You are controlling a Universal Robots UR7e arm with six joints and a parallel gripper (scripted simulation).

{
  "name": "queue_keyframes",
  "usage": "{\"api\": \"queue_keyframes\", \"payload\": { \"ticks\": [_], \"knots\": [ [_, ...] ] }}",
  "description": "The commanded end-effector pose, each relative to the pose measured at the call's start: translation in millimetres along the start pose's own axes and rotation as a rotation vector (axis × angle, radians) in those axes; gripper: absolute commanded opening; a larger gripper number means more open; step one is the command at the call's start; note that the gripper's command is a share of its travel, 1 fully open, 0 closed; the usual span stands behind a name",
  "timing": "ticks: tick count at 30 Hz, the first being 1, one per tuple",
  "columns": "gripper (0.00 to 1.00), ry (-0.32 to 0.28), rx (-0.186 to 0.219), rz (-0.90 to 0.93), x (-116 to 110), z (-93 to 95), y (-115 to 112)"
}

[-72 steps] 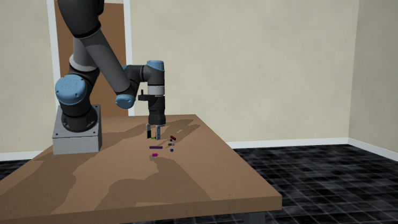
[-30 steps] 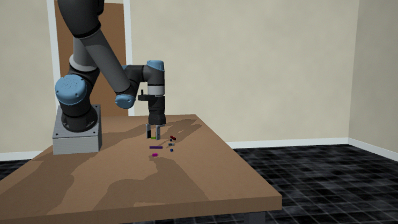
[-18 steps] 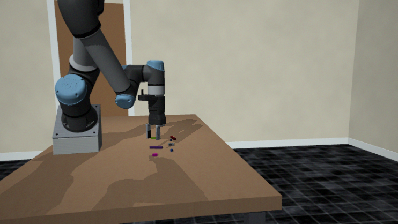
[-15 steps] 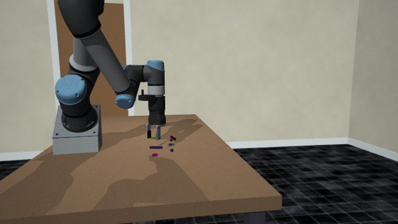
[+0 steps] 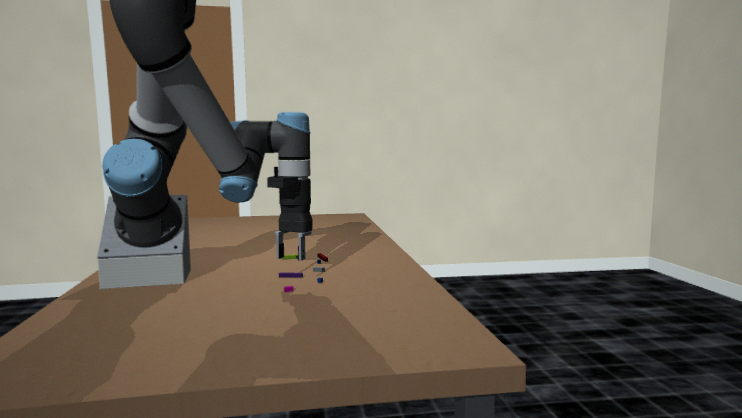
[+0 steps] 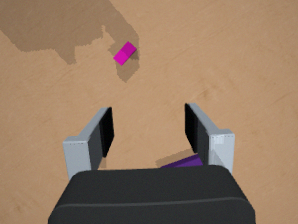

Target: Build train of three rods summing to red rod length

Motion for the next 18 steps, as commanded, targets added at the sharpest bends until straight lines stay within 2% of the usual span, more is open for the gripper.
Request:
{"api": "queue_keyframes", "payload": {
  "ticks": [1,18],
  "knots": [
    [1.00,-0.005,0.002,-0.128,-2.7,-0.6,-5.2],
    [1.00,-0.005,0.004,-0.654,-20.3,-2.6,-24.5]
  ]
}}
Point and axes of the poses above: the point where the finger pads meet when closed, its own z axis out along the fingers, its own y axis across the jaws, x = y × z, the point moved 8 cm from there along -z, back along the fingers, and after that the axes turned 11 degrees about z, right-handed, at the moved point
